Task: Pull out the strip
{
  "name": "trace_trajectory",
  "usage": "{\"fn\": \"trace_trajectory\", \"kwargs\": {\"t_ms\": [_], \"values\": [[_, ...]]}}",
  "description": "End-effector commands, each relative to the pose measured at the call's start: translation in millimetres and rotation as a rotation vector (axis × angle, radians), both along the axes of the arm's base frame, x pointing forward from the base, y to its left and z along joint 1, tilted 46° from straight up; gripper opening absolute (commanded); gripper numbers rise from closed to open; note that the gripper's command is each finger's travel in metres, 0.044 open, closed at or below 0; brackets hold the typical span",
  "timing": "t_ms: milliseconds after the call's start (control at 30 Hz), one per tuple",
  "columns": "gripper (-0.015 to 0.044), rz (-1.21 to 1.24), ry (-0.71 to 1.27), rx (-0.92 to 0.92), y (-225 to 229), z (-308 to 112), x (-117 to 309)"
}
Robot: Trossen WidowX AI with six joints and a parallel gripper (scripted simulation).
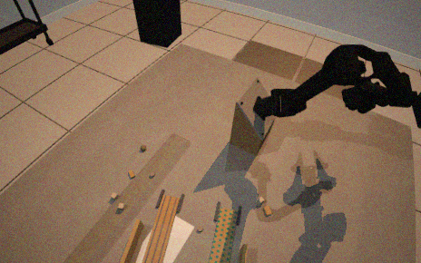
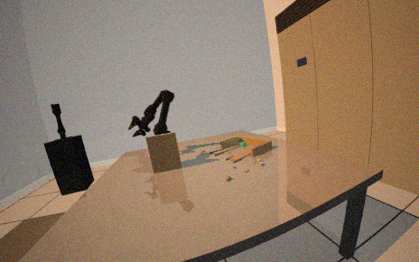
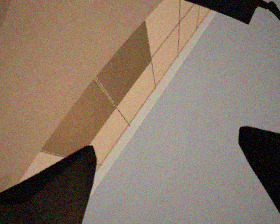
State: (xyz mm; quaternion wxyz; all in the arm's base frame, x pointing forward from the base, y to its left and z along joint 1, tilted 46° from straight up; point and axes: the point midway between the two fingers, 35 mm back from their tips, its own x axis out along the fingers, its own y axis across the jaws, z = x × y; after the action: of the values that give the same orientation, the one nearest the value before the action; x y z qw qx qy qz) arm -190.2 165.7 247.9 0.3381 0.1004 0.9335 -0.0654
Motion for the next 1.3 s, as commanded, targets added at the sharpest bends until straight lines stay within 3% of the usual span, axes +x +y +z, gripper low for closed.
{"fn": "trace_trajectory", "kwargs": {"t_ms": [0, 300, 600, 900, 1267], "values": [[0.04, -0.099, -0.017, 0.095, 45.8, -14.4, 28.6], [0.04, -0.344, -0.127, 0.319, 123.7, -44.5, 136.9], [0.04, -0.52, -0.357, 0.548, 138.9, -76.2, 273.3], [0.04, -0.612, -0.665, 0.687, 94.4, -102.6, 382.7], [0.04, -0.71, -1.158, 0.683, -34.1, -145.7, 491.9]]}}
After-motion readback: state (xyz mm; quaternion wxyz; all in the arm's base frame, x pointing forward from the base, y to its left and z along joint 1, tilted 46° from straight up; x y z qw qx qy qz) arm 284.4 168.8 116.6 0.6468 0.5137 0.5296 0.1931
